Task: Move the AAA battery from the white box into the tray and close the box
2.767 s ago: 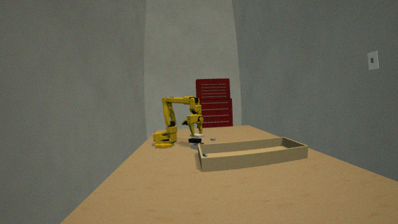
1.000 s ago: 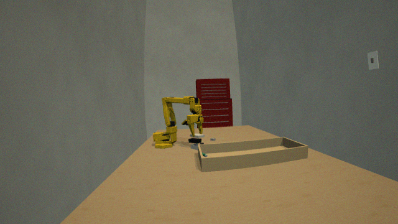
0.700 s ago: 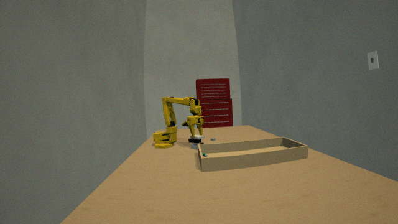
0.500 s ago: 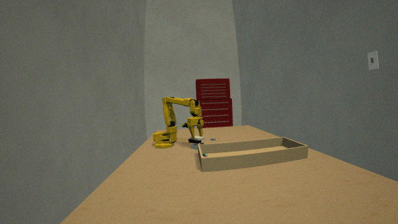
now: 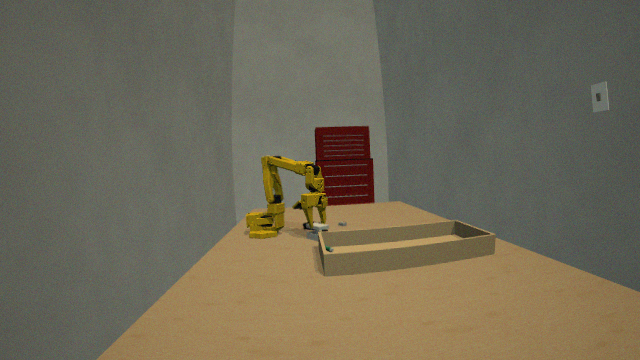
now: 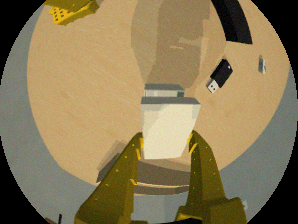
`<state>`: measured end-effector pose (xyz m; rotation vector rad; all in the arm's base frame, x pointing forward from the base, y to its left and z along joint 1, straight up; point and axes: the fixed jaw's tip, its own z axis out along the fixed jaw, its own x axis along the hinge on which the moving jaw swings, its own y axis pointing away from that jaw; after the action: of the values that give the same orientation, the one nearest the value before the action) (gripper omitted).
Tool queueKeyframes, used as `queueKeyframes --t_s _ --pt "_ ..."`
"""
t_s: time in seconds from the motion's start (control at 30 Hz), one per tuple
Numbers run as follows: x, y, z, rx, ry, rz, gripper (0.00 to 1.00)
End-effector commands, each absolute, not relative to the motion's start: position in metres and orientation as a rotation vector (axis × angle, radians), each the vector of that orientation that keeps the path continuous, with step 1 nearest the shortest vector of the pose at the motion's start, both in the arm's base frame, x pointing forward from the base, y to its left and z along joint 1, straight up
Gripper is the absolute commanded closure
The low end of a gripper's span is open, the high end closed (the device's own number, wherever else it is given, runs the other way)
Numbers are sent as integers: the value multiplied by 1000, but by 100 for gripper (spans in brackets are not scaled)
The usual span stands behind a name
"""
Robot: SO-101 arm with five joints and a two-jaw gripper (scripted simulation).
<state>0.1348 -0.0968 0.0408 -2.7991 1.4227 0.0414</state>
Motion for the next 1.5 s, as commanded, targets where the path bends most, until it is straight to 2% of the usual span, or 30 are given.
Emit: queueKeyframes --t_s 0.0,1.47 --pt "137 -100 40 -2801 1421 0 80" --pt "135 -100 34 -2801 1421 0 80"
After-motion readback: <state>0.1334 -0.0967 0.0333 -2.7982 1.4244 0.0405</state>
